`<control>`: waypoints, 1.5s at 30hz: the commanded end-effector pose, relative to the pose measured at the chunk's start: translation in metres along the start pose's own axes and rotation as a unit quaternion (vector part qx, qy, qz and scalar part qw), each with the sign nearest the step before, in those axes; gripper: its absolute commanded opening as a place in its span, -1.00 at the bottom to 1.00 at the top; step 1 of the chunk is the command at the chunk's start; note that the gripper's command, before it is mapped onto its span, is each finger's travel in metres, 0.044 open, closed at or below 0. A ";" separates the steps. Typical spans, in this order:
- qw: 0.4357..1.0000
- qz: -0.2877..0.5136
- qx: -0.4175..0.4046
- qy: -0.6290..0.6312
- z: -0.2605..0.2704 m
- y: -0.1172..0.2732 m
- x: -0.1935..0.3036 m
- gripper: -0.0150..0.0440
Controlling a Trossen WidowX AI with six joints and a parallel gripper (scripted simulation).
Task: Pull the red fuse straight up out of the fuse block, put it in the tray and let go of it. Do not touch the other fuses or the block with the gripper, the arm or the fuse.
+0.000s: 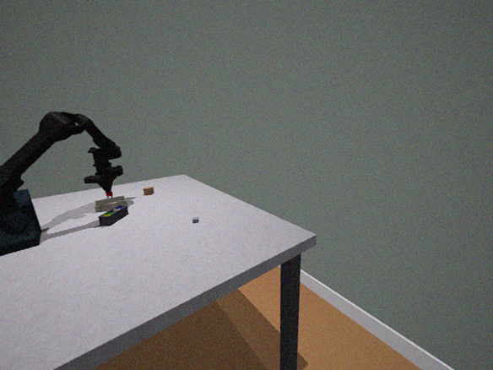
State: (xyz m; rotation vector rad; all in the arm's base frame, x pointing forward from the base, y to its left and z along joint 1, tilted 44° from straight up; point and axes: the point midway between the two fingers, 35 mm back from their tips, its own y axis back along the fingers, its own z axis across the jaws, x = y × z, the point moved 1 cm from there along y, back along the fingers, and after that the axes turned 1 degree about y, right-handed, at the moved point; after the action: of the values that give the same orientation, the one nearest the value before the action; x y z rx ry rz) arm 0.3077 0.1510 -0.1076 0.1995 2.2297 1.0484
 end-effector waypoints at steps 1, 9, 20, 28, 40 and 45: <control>1.000 -0.001 0.003 0.003 -0.001 -0.009 0.000 -0.49; 1.000 -0.002 0.003 0.003 -0.002 -0.017 0.000 -0.49; 1.000 0.000 0.001 0.000 -0.001 -0.014 0.000 0.49; 1.000 -0.001 0.002 0.003 -0.001 0.023 0.001 0.63; 1.000 -0.003 0.002 0.005 -0.001 0.022 0.001 0.63; 1.000 -0.003 0.002 0.005 -0.001 0.022 0.001 0.63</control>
State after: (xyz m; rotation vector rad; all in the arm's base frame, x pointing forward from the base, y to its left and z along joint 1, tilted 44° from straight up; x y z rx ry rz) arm 0.3036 0.1650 -0.0912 0.1912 2.2398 1.0438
